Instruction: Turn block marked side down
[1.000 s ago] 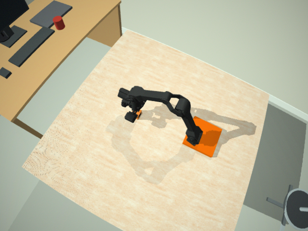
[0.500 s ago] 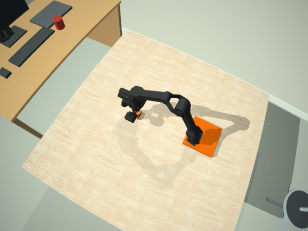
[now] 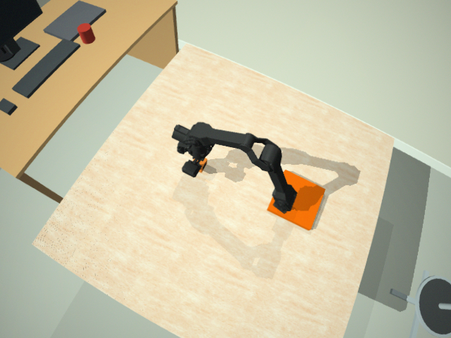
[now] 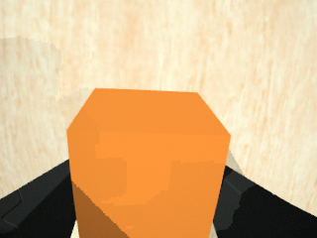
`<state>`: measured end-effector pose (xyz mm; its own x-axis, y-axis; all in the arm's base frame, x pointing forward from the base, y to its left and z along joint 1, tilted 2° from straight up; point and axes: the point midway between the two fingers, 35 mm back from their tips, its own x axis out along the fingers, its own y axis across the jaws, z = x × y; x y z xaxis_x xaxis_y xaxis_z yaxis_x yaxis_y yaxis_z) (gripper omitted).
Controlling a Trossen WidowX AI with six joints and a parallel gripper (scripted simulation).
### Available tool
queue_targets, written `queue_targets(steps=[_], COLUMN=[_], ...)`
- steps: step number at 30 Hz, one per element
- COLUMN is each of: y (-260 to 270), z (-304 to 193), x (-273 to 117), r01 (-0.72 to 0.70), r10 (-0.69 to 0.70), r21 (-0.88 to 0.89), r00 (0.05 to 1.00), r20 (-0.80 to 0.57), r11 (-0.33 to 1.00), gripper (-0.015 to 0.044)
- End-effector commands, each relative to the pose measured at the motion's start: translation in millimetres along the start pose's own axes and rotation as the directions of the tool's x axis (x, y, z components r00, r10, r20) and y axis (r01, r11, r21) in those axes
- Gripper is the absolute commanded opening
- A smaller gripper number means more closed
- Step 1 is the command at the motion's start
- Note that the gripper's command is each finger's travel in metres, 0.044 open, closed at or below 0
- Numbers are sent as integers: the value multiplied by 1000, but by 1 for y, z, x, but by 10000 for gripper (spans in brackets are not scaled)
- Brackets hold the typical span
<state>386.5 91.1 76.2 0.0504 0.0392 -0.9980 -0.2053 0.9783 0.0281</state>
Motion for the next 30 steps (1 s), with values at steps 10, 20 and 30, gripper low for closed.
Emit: queue_targets(steps=[10, 20, 30], y=[0, 0, 0], z=[2, 1, -3], x=[3, 5, 4], r01=[1, 1, 0], r10=[-1, -1, 0], r21=[0, 0, 1], r00=[985, 951, 899], r20=[172, 308, 438], r11=[1000, 1000, 1000], gripper=[0, 0, 0])
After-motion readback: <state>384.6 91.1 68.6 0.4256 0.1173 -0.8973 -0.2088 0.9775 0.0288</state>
